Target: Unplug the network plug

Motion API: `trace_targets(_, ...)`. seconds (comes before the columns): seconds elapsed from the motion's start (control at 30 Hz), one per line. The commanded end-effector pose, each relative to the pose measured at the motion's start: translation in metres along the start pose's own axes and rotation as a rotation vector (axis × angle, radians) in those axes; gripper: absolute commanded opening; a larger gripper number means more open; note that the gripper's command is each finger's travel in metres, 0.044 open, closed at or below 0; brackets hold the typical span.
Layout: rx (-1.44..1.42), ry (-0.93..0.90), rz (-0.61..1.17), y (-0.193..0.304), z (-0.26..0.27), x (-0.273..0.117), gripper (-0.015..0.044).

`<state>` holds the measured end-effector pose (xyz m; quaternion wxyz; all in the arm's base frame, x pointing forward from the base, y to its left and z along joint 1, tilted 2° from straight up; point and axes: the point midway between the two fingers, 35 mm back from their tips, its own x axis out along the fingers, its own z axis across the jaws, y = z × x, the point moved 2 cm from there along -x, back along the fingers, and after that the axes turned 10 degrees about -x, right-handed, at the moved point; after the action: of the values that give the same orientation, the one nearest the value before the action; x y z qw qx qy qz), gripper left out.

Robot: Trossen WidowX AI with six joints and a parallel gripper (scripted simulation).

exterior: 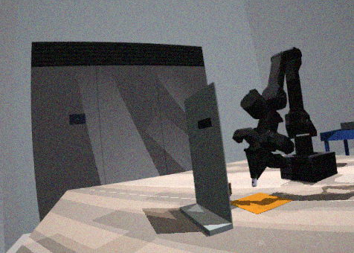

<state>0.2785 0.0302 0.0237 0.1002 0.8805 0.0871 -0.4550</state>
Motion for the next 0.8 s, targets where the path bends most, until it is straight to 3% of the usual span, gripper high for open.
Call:
trace_targets(0.0, -0.005, -0.015, -0.003, -0.001, 0.006, 0.005, 0.0000)
trace_targets(0.77, -0.008, -0.017, 0.000, -0.004, 0.020, 0.023, 0.0000)
